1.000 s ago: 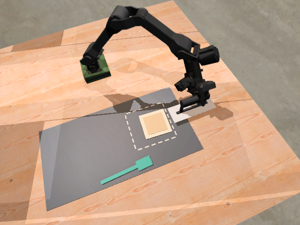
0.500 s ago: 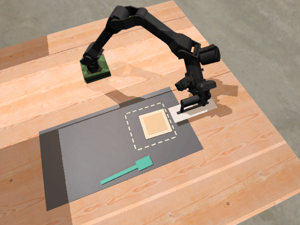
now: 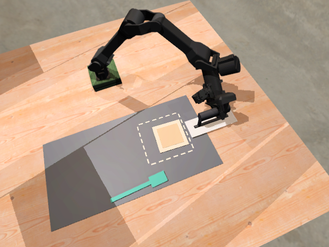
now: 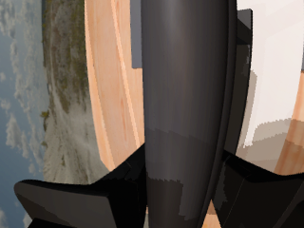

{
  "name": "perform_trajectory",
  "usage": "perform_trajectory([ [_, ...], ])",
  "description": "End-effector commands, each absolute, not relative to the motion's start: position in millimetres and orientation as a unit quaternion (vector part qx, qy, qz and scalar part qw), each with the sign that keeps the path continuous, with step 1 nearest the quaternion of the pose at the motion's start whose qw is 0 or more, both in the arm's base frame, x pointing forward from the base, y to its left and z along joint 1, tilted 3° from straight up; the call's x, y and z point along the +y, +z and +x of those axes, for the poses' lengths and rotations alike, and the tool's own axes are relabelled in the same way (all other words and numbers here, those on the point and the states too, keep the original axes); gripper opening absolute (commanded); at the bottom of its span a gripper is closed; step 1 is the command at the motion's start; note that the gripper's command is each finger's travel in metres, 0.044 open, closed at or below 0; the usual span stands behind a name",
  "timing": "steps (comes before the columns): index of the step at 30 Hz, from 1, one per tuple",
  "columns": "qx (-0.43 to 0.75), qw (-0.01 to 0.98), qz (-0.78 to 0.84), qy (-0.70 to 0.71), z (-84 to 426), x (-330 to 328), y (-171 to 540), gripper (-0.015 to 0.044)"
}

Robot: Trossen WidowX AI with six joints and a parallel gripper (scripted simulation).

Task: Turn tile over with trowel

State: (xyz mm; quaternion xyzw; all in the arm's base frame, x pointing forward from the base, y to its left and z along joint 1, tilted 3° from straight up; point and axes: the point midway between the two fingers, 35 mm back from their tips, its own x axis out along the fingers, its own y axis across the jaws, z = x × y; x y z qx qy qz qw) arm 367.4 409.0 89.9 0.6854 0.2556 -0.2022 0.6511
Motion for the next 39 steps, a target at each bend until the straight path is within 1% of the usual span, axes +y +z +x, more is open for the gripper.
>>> perform_trajectory([
  [1, 0.249, 0.648, 0.692, -0.198, 369, 409, 90, 0.0000],
  [11, 0.249, 0.648, 0.692, -0.198, 370, 409, 79, 0.0000],
  [28, 0.249, 0.649, 0.691, -0.199, 371, 384, 77, 0.0000],
  [39, 0.249, 0.648, 0.692, -0.199, 371, 390, 84, 0.0000],
])
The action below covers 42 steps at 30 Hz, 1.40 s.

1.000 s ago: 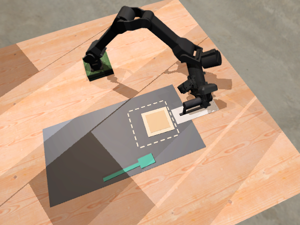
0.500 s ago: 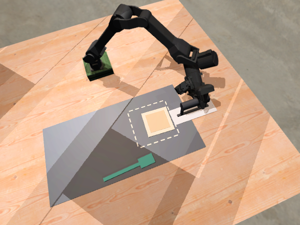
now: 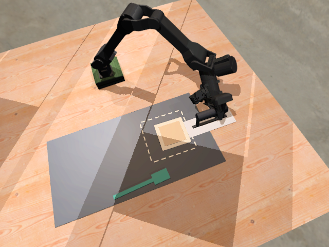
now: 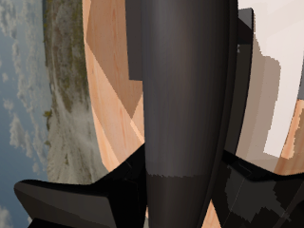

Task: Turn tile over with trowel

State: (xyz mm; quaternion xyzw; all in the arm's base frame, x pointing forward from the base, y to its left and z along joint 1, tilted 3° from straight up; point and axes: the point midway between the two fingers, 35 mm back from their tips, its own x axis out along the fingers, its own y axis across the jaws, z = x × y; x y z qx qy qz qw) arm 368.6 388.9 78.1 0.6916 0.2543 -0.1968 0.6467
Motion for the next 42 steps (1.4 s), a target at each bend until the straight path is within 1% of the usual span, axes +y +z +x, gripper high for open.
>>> perform_trajectory([
  [1, 0.249, 0.648, 0.692, -0.199, 371, 393, 87, 0.0000],
  [12, 0.249, 0.648, 0.692, -0.198, 367, 418, 120, 0.0000],
  [21, 0.243, 0.645, 0.694, -0.206, 373, 412, 120, 0.0000],
  [24, 0.225, 0.639, 0.699, -0.230, 390, 390, 117, 0.0000],
  [33, 0.144, 0.600, 0.717, -0.323, 447, 296, 108, 0.0000],
  [42, 0.055, 0.545, 0.729, -0.411, 482, 194, 100, 0.0000],
])
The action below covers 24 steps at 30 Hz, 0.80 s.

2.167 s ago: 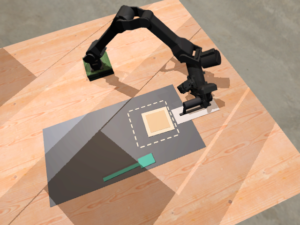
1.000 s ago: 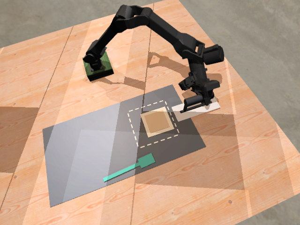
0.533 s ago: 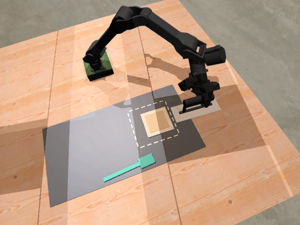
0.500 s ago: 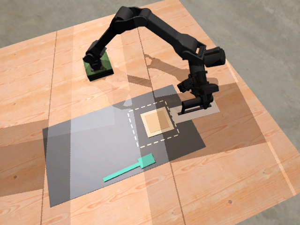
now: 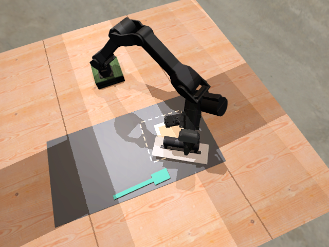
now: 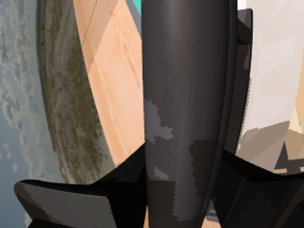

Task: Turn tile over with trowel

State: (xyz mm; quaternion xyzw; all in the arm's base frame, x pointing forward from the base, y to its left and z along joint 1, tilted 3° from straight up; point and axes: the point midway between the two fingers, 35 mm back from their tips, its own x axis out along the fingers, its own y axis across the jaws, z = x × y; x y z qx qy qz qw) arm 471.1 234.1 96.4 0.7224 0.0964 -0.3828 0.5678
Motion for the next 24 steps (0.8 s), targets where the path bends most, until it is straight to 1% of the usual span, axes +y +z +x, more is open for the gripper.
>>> perform_trajectory([
  [1, 0.044, 0.538, 0.730, -0.420, 485, 183, 99, 0.0000],
  [12, -0.055, 0.462, 0.723, -0.511, 496, 59, 90, 0.0000],
  [24, -0.184, 0.358, 0.700, -0.590, 473, -72, 85, 0.0000],
])
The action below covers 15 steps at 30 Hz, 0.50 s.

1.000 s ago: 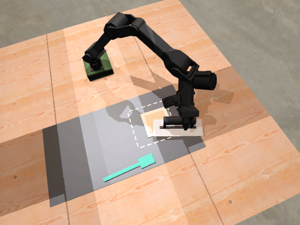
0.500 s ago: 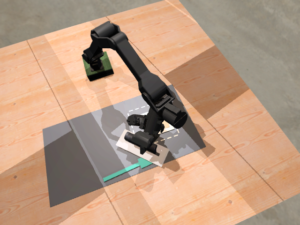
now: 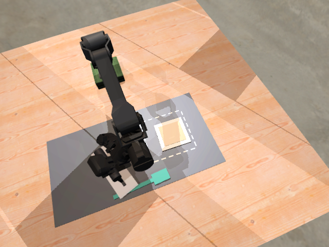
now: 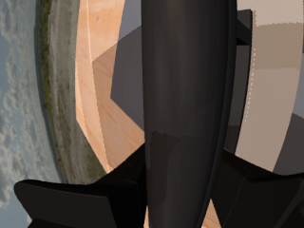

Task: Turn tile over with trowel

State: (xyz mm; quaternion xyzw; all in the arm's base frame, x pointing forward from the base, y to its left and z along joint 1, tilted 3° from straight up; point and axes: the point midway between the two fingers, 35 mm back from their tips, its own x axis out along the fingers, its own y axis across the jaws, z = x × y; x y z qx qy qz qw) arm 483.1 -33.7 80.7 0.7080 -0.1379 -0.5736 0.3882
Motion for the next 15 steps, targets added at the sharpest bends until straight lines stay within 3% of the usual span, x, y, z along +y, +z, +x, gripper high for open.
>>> perform_trajectory([
  [1, -0.196, 0.348, 0.697, -0.596, 469, -82, 85, 0.0000],
  [15, -0.350, 0.218, 0.639, -0.650, 401, -210, 83, 0.0000],
])
